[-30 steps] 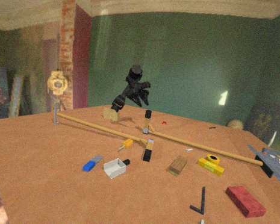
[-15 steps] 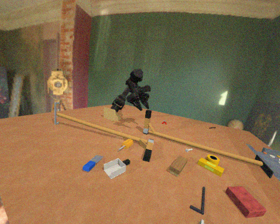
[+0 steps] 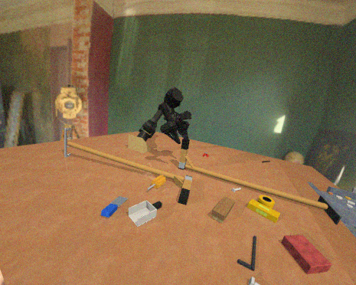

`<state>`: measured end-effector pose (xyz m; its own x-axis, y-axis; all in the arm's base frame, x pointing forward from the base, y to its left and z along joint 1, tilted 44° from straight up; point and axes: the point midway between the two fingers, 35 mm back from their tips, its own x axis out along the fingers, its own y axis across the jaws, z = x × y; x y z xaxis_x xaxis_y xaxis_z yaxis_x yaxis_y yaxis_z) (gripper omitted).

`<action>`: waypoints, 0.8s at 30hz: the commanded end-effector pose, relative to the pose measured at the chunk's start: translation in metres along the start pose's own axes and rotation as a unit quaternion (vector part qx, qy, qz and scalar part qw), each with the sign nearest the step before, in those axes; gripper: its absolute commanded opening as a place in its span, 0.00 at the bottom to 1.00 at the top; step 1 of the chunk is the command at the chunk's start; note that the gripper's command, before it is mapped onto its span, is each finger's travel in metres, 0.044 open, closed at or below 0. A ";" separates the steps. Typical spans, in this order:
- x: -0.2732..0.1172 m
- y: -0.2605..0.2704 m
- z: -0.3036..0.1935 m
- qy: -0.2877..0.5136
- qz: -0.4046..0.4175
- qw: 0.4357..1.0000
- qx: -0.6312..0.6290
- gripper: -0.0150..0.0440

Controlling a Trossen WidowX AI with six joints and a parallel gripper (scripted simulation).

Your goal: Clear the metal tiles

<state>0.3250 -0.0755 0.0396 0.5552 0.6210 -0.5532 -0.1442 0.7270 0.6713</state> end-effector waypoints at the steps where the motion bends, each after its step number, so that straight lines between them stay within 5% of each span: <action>1: 0.008 -0.002 -0.004 0.004 0.000 1.000 0.008 1.00; 24: 0.045 0.002 -0.004 0.001 0.004 1.000 0.009 1.00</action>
<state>0.3459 -0.0493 0.0203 0.5585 0.6243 -0.5462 -0.1477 0.7227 0.6752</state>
